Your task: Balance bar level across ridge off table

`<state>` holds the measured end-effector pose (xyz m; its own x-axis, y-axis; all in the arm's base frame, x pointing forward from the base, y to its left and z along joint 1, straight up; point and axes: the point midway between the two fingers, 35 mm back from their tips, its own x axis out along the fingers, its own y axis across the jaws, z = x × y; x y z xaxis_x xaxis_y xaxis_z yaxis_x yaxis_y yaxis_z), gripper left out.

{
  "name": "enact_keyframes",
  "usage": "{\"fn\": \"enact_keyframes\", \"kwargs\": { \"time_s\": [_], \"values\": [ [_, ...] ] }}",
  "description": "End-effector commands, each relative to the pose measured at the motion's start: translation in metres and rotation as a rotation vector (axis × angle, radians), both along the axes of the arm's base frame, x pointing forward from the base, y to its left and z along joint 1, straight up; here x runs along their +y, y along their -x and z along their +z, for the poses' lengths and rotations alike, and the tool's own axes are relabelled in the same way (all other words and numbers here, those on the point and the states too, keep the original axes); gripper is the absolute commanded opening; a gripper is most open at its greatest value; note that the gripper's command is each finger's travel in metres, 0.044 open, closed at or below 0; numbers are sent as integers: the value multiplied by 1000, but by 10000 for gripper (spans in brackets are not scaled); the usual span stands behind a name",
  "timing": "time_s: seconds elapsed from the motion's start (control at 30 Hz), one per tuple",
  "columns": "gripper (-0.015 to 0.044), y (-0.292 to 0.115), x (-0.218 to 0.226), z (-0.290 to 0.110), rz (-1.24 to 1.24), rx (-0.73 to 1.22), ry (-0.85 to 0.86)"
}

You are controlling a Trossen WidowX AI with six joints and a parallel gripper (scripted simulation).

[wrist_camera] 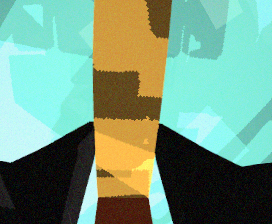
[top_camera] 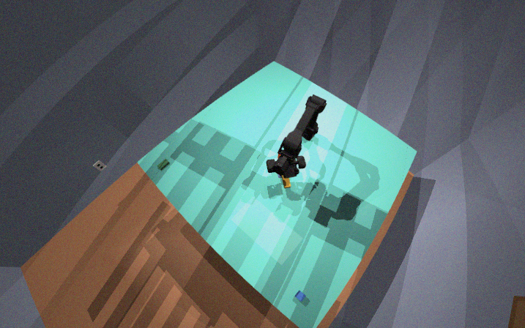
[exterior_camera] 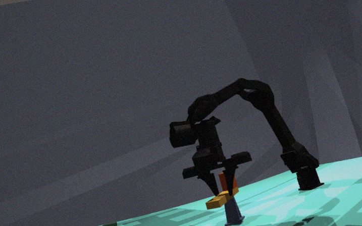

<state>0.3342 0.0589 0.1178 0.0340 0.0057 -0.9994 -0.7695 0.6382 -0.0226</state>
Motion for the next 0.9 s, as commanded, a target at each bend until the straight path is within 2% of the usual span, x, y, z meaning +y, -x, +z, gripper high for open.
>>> {"fn": "enact_keyframes", "kwargs": {
  "time_s": [0.0,0.1,0.3,0.33,0.87],
  "values": [
    [0,0,0,0,0,1,0],
    [0,0,0,0,0,1,0],
    [157,0,0,0,0,1,0],
    [167,0,0,0,0,1,0],
    [168,0,0,0,0,1,0]
  ]
}}
